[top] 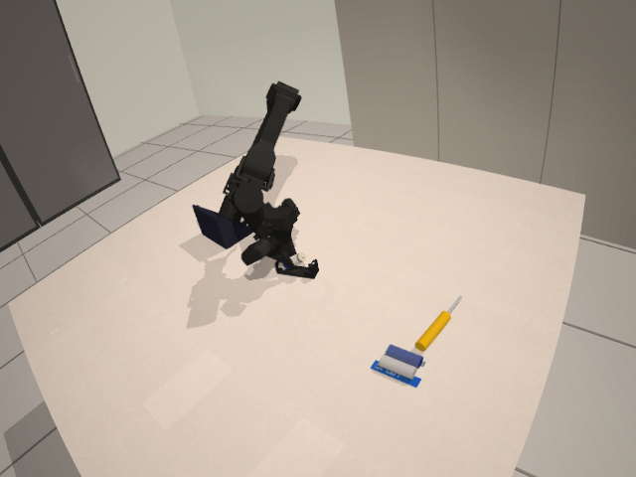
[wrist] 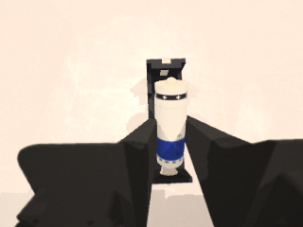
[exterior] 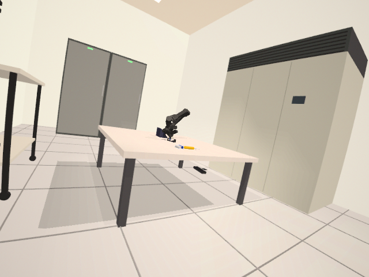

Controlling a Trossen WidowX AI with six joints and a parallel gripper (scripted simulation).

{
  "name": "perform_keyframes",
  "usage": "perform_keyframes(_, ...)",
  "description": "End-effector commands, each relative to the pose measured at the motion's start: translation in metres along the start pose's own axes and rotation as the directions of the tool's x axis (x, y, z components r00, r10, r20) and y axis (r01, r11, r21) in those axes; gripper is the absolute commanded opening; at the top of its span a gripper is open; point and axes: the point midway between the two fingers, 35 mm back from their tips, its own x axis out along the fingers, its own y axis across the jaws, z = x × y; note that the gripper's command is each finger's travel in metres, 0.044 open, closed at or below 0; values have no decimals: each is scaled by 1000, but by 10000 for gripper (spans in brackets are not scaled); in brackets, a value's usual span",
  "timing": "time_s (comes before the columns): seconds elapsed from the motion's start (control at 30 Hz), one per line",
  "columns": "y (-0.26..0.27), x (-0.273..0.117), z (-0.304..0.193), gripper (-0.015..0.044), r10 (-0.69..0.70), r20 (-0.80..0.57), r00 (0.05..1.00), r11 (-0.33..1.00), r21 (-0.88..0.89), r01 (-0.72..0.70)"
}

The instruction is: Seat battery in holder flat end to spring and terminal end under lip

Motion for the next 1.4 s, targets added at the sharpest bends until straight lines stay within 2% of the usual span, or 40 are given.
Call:
perform_keyframes(0.0,1,1,-5,68,-6,-21,1000,1000,12,6)
perform_keyframes(1.37,-3,14,2,68,-8,-305,952,1000,5,10)
